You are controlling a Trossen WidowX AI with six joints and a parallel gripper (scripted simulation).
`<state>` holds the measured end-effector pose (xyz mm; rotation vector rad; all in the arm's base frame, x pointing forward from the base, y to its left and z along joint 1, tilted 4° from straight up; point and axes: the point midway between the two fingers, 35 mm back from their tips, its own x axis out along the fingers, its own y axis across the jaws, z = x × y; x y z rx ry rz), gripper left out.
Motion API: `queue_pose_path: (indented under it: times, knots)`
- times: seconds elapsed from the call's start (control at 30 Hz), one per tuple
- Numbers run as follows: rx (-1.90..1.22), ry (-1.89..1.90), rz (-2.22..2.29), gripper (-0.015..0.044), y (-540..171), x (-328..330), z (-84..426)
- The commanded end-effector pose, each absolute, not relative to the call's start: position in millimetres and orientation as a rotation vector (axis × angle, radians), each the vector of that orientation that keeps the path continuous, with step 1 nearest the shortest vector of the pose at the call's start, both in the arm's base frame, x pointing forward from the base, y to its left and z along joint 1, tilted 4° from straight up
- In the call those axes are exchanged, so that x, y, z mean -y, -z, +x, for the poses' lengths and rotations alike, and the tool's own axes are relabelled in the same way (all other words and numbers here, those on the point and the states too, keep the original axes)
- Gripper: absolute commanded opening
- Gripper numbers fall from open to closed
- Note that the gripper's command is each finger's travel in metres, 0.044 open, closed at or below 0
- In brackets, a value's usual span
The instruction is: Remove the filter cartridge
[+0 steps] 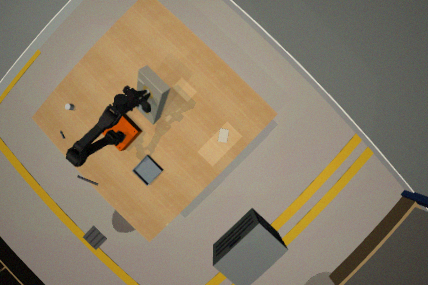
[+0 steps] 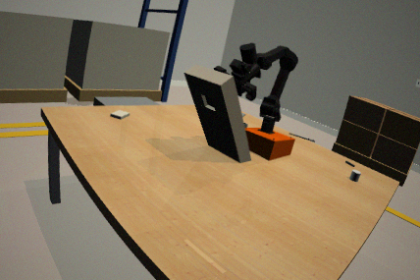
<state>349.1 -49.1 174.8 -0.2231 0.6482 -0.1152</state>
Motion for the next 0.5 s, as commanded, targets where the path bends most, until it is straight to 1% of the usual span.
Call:
queue_pose_path:
  times: [0.0,0.23,0.47]
  knots:
    - [-0.652,0.110,-0.225,0.0113,-171.2,49.2,352.9]
    - [-0.652,0.110,-0.225,0.0113,-170.4,49.4,354.1]
    - [-0.649,0.115,-0.223,0.0067,-173.6,49.4,350.6]
